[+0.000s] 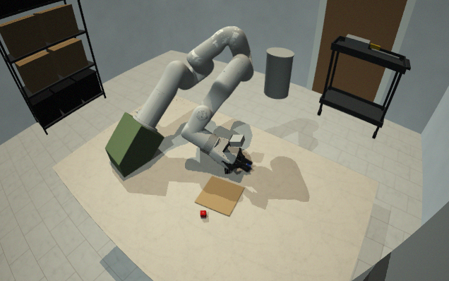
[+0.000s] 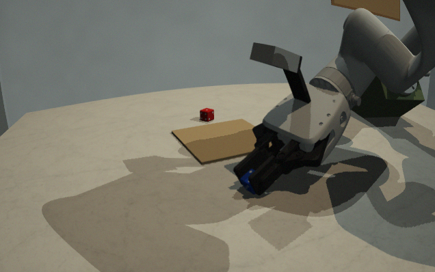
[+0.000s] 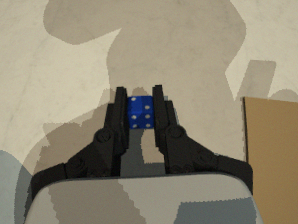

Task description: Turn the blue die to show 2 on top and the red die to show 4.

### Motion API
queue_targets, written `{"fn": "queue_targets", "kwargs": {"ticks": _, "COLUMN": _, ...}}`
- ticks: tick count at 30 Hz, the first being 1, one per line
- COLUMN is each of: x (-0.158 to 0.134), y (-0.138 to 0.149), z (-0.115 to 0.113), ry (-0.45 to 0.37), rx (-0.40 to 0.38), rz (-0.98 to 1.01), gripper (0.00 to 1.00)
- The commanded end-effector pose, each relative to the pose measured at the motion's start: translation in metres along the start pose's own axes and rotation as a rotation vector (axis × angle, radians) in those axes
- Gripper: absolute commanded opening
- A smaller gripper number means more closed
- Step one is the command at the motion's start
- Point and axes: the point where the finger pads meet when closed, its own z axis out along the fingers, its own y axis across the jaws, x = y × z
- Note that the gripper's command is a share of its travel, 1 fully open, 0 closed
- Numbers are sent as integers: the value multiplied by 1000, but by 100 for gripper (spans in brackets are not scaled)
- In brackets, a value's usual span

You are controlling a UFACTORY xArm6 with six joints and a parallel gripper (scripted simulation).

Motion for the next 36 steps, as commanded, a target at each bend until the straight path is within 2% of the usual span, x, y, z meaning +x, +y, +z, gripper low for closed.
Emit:
{"fn": "queue_targets", "kwargs": {"ticks": 1, "x": 1, "y": 0, "z": 0, "ry": 1, "rx": 0, "rz": 0, "gripper": 15}}
{"fn": "queue_targets", "kwargs": {"ticks": 25, "x": 1, "y": 0, "z": 0, "ry": 1, "rx": 0, "rz": 0, "gripper": 15}}
{"fn": "queue_targets", "kwargs": {"ticks": 26, "x": 1, "y": 0, "z": 0, "ry": 1, "rx": 0, "rz": 0, "gripper": 19}}
{"fn": "queue_targets", "kwargs": {"ticks": 30, "x": 1, "y": 0, "z": 0, "ry": 1, "rx": 0, "rz": 0, "gripper": 19}}
{"fn": "queue_targets", "kwargs": {"ticks": 31, "x": 1, "y": 0, "z": 0, "ry": 1, "rx": 0, "rz": 0, "gripper": 23}}
{"fn": "queue_targets", "kwargs": {"ticks": 36, "x": 1, "y": 0, "z": 0, "ry": 1, "rx": 0, "rz": 0, "gripper": 28}}
